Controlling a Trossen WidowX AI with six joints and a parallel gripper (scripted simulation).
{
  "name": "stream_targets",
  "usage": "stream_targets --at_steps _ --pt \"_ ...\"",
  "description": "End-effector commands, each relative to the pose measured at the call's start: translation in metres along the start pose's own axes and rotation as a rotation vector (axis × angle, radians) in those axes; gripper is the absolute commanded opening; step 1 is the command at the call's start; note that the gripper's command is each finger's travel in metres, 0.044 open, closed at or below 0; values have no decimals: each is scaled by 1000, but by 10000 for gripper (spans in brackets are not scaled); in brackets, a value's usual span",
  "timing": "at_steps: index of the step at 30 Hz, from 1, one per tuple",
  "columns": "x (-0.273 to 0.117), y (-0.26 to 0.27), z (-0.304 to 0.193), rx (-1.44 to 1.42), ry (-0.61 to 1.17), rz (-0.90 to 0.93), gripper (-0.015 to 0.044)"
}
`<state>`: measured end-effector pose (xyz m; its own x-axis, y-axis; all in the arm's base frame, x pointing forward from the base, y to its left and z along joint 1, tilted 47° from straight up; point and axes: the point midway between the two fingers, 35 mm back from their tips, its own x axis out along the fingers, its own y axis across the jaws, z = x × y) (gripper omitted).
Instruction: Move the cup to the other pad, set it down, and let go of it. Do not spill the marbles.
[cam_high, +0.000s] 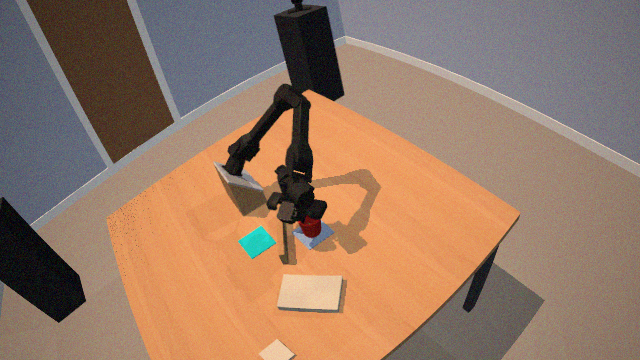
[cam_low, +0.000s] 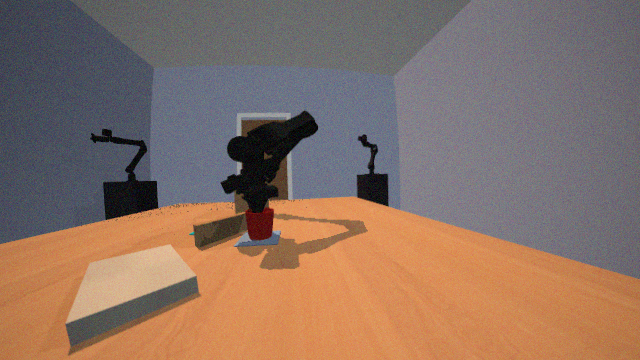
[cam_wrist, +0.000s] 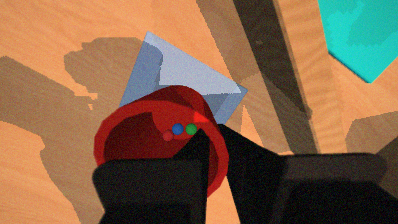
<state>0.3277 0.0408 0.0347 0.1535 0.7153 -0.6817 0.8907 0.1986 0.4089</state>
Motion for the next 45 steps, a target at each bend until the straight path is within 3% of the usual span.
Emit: stream_targets --at_steps 1,21,45 --pt "-7 1 1 -2 -2 0 0" --pt "-77 -1 4 2 -1 1 0" --pt "-76 -1 4 6 2 2 0"
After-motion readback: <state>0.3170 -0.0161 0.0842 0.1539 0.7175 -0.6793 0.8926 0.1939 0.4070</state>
